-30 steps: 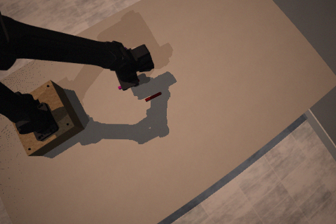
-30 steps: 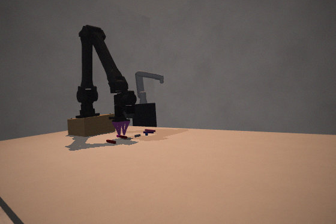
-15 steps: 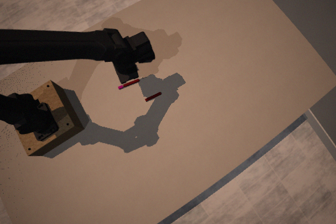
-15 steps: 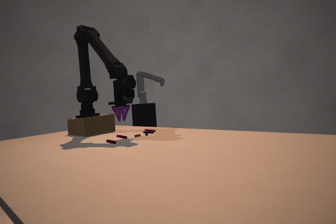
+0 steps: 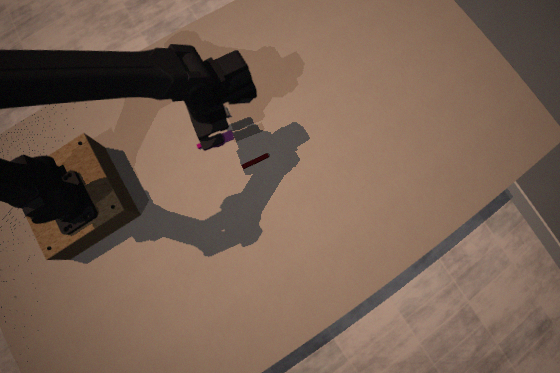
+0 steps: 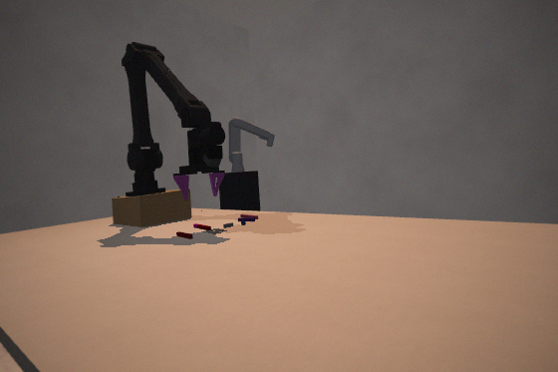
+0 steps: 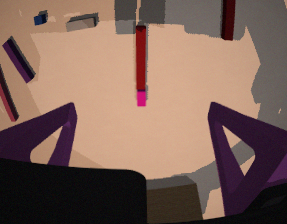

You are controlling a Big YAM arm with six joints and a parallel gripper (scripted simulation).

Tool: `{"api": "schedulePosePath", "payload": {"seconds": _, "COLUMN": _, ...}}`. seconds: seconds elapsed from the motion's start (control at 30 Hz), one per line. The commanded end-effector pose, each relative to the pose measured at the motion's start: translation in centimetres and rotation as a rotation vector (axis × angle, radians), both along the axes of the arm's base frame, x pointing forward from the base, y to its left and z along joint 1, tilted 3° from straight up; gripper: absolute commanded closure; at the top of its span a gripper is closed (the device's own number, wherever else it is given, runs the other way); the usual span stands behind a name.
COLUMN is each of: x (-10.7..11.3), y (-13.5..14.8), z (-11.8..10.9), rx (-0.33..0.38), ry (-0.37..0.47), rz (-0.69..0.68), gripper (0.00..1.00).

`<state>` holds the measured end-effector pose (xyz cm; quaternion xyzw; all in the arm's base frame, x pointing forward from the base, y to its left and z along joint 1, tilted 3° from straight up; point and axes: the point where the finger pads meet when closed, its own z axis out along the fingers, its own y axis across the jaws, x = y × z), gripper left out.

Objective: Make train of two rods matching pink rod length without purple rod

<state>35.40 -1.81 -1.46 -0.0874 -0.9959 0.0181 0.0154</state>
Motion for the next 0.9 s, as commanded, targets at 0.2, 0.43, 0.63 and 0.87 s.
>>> {"api": "schedulePosePath", "payload": {"seconds": 0.2, "x": 1.4, "y": 0.2, "z": 0.8, "rx": -0.002, "ry": -0.027, "rz": -0.006, "gripper": 0.00}}
{"api": "schedulePosePath", "payload": {"seconds": 0.43, "x": 1.4, "y": 0.2, "z": 0.8, "rx": -0.002, "ry": -0.027, "rz": -0.006, "gripper": 0.00}}
{"api": "schedulePosePath", "payload": {"seconds": 0.63, "x": 2.7, "y": 0.3, "z": 3.2, "rx": -0.003, "ry": -0.068, "rz": -0.005, "gripper": 0.00}}
{"api": "schedulePosePath", "payload": {"seconds": 0.87, "x": 2.8, "y": 0.4, "z": 5.6, "rx": -0.003, "ry": -0.070, "rz": -0.003, "gripper": 0.00}}
